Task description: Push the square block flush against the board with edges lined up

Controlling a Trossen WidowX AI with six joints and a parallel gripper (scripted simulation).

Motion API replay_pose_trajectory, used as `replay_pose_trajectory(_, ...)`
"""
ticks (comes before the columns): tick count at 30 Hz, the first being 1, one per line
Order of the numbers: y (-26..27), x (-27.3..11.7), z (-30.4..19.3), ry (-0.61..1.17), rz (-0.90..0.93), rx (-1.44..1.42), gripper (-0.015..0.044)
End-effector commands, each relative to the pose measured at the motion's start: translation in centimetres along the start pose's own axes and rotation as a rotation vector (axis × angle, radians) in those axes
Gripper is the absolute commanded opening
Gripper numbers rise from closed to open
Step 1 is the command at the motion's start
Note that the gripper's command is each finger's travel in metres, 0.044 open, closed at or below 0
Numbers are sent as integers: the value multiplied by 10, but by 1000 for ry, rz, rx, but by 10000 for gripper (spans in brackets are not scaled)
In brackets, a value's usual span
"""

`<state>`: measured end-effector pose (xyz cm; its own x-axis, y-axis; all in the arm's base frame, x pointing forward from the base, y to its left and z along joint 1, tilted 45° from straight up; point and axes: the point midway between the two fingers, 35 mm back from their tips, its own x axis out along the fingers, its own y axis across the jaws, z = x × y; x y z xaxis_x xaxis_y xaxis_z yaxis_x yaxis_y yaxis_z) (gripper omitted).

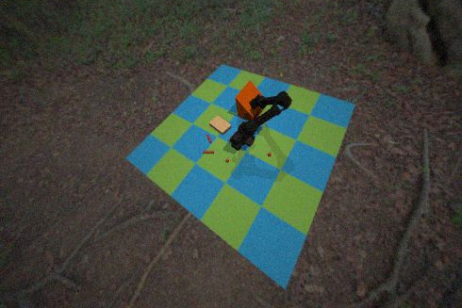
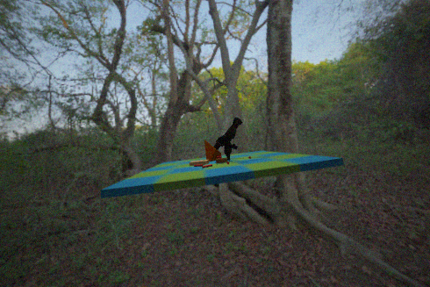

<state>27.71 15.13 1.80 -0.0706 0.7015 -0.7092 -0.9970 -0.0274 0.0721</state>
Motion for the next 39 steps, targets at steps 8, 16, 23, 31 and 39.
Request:
replay_pose_trajectory(8,4,3,-23,10,13,10,0)
replay_pose_trajectory(16,5,3,-36,10,14,10,0)
replay_pose_trajectory(23,6,3,-47,8,14,11,0)
replay_pose_trajectory(31,9,3,-60,6,14,11,0)
replay_pose_trajectory(39,8,3,-54,6,14,11,0)
